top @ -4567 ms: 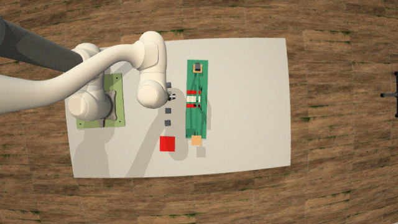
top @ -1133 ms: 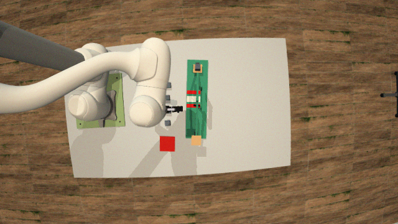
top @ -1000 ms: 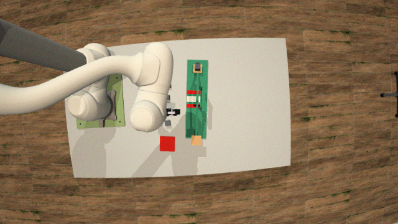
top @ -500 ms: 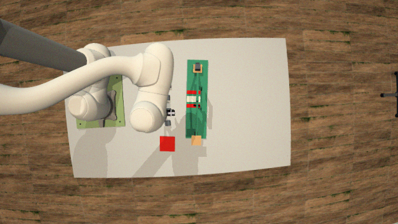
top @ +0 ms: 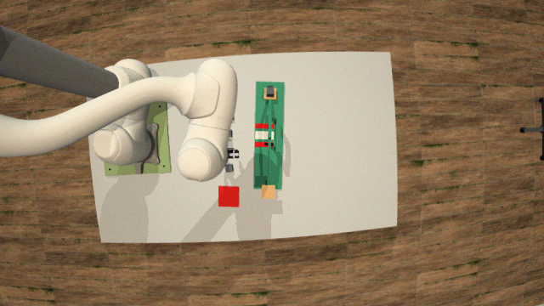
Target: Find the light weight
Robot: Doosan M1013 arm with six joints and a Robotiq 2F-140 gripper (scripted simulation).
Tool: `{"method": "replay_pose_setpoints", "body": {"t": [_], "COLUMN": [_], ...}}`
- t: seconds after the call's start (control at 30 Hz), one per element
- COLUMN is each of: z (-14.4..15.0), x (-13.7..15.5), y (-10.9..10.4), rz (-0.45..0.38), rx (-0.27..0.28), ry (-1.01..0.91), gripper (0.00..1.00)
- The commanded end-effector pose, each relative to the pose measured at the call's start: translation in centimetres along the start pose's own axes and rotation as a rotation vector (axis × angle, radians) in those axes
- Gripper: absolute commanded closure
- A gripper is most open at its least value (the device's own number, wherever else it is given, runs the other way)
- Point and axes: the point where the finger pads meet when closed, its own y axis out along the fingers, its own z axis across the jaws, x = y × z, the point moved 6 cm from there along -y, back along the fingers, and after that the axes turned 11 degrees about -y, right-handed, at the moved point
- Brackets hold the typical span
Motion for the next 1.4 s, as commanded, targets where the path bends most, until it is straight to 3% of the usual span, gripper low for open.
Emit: {"method": "replay_pose_setpoints", "body": {"t": [0.0,0.67,1.37], "z": [0.0,0.0,0.0], "x": [0.0,0.0,0.0], "y": [0.0,0.9,3.8], "rz": [0.0,0.0,0.0], "rx": [0.0,0.0,0.0], "ry": [0.0,0.0,0.0], "gripper": [0.65,0.65,0.65]}}
